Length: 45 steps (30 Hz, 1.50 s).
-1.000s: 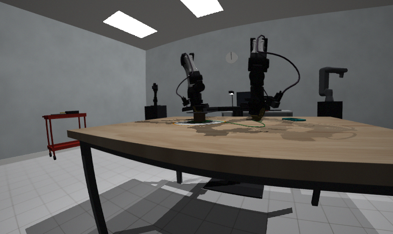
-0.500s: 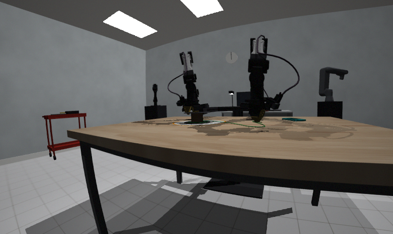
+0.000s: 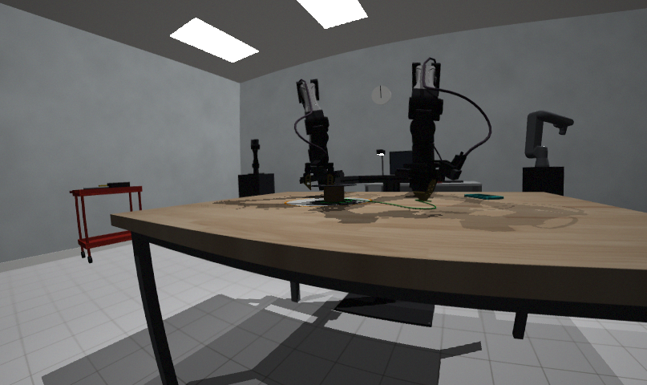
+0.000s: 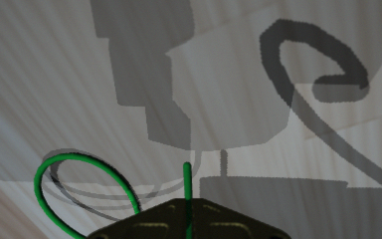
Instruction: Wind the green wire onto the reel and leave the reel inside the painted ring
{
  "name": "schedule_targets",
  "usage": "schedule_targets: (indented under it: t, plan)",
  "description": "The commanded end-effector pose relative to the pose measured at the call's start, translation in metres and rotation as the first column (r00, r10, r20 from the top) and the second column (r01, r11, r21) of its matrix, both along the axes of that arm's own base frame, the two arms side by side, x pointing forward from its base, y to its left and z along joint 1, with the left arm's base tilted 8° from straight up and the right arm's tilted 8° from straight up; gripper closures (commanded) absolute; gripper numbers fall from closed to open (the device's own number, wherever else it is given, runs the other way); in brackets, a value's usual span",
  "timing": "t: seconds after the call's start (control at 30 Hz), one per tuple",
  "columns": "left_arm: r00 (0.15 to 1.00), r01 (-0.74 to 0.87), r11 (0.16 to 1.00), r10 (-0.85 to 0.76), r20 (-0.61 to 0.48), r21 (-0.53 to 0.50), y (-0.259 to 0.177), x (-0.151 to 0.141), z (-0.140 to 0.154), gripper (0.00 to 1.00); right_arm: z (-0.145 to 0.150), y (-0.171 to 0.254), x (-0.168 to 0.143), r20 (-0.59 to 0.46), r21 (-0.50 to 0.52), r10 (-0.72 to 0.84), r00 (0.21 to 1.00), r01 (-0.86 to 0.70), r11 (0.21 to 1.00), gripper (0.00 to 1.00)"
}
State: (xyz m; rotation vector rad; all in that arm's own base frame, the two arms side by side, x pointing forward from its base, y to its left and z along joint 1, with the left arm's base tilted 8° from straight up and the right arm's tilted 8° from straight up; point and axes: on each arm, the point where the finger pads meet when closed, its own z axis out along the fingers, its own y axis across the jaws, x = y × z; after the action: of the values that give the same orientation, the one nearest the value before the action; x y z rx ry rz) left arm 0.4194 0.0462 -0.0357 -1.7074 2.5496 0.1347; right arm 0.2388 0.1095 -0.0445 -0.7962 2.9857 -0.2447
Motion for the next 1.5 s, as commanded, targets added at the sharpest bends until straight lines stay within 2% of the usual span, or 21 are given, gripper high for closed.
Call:
schedule_targets:
  t: [0.0, 0.1, 0.2, 0.43, 0.5, 0.53, 0.7, 0.87, 0.9, 1.0, 1.07, 1.27, 1.37, 1.47]
  plan:
    - [1.000, 0.020, 0.999, -0.019, 0.020, -0.030, -0.006, 0.005, 0.016, 1.00, -0.002, 0.014, 0.003, -0.050, -0.007, 0.338, 0.940, -0.339, 0.941, 0.44]
    - [0.999, 0.042, 0.997, -0.042, 0.001, -0.058, -0.019, -0.001, 0.015, 1.00, -0.004, 0.029, -0.003, -0.075, -0.009, 0.504, 0.860, -0.506, 0.862, 0.44]
    - [0.997, 0.073, 0.994, -0.075, -0.015, -0.077, -0.030, -0.005, 0.014, 1.00, -0.006, 0.041, -0.012, -0.102, -0.005, 0.662, 0.743, -0.666, 0.746, 0.44]
    - [0.989, 0.145, 0.989, -0.145, -0.004, -0.037, -0.033, -0.008, 0.014, 1.00, -0.008, 0.051, -0.026, -0.162, 0.024, 0.913, 0.374, -0.924, 0.382, 0.44]
    - [0.989, 0.145, 0.989, -0.145, -0.004, -0.037, -0.033, -0.008, 0.014, 1.00, -0.008, 0.051, -0.026, -0.162, 0.024, 0.913, 0.374, -0.924, 0.382, 0.44]
    - [0.988, 0.156, 0.988, -0.155, 0.007, -0.014, -0.031, -0.007, 0.015, 1.00, -0.008, 0.051, -0.027, -0.178, 0.040, 0.956, 0.232, -0.969, 0.242, 0.44]
    - [0.988, 0.150, 0.989, -0.150, 0.024, 0.019, -0.027, -0.001, 0.021, 1.00, -0.008, 0.047, -0.031, -0.203, 0.076, 0.978, -0.041, -0.997, -0.027, 0.44]
    - [0.988, 0.149, 0.989, -0.149, 0.025, 0.020, -0.026, 0.004, 0.027, 1.00, -0.007, 0.042, -0.033, -0.216, 0.129, 0.923, -0.318, -0.947, -0.296, 0.44]
    - [0.989, 0.148, 0.989, -0.148, 0.025, 0.020, -0.025, 0.005, 0.028, 1.00, -0.007, 0.041, -0.033, -0.216, 0.129, 0.923, -0.318, -0.947, -0.296, 0.44]
    - [0.989, 0.142, 0.990, -0.143, 0.026, 0.020, -0.028, 0.005, 0.029, 1.00, -0.007, 0.041, -0.033, -0.216, 0.129, 0.923, -0.318, -0.947, -0.296, 0.36]
    - [0.989, 0.142, 0.990, -0.143, 0.026, 0.020, -0.028, 0.005, 0.029, 1.00, -0.007, 0.041, -0.033, -0.216, 0.129, 0.923, -0.318, -0.947, -0.296, 0.36]
    - [0.991, 0.130, 0.991, -0.130, 0.028, 0.020, -0.033, 0.004, 0.029, 1.00, -0.007, 0.041, -0.033, -0.216, 0.129, 0.923, -0.318, -0.947, -0.296, 0.19]
    - [0.991, 0.128, 0.992, -0.128, 0.028, 0.020, -0.032, 0.004, 0.029, 1.00, -0.007, 0.040, -0.037, -0.216, 0.129, 0.923, -0.318, -0.947, -0.296, 0.19]
    - [0.990, 0.136, 0.991, -0.136, 0.027, 0.020, -0.032, 0.004, 0.029, 1.00, 0.011, 0.044, -0.036, -0.216, 0.129, 0.923, -0.318, -0.947, -0.296, 0.19]
